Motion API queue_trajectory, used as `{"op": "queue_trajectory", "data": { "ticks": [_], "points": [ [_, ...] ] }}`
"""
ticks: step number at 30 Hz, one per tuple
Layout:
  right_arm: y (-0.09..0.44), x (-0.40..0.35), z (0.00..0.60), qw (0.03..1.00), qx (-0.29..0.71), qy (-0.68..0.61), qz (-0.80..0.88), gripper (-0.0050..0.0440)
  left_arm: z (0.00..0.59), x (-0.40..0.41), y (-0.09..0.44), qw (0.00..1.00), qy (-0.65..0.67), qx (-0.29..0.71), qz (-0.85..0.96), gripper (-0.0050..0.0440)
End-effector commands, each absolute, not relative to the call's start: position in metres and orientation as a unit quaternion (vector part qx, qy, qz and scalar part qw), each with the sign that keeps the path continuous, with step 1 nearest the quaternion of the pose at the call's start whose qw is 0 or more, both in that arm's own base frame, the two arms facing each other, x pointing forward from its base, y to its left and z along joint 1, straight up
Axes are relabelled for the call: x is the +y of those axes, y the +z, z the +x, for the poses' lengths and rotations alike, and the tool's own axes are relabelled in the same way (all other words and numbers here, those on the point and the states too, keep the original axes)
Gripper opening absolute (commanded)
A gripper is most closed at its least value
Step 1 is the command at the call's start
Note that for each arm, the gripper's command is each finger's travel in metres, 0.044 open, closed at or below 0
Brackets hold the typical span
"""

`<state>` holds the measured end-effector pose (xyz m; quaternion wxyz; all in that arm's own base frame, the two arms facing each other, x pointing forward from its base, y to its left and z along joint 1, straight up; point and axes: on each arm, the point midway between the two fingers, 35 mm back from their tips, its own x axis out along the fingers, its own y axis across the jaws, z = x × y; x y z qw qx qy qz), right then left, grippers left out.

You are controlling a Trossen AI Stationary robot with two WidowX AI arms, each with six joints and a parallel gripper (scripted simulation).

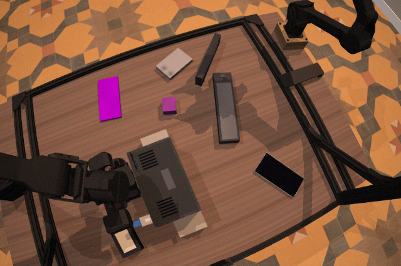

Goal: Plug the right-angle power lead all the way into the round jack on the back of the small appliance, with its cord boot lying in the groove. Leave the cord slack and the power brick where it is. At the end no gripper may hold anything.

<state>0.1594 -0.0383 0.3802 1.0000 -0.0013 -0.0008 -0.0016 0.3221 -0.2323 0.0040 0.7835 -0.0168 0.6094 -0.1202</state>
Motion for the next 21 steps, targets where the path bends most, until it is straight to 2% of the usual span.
{"op": "queue_trajectory", "data": {
  "ticks": [1, 21],
  "points": [
    [0.3802, -0.0377, 0.1592, 1.000, -0.001, 0.000, 0.000, 0.0400, 0.3242, -0.2339, 0.0048, 0.783, -0.125, 0.609, -0.016, 0.0000],
    [0.3802, -0.0377, 0.1592, 1.000, -0.001, 0.000, 0.000, 0.0400, 0.3292, -0.2348, 0.0048, 0.783, -0.125, 0.609, -0.017, 0.0000]
  ]
}}
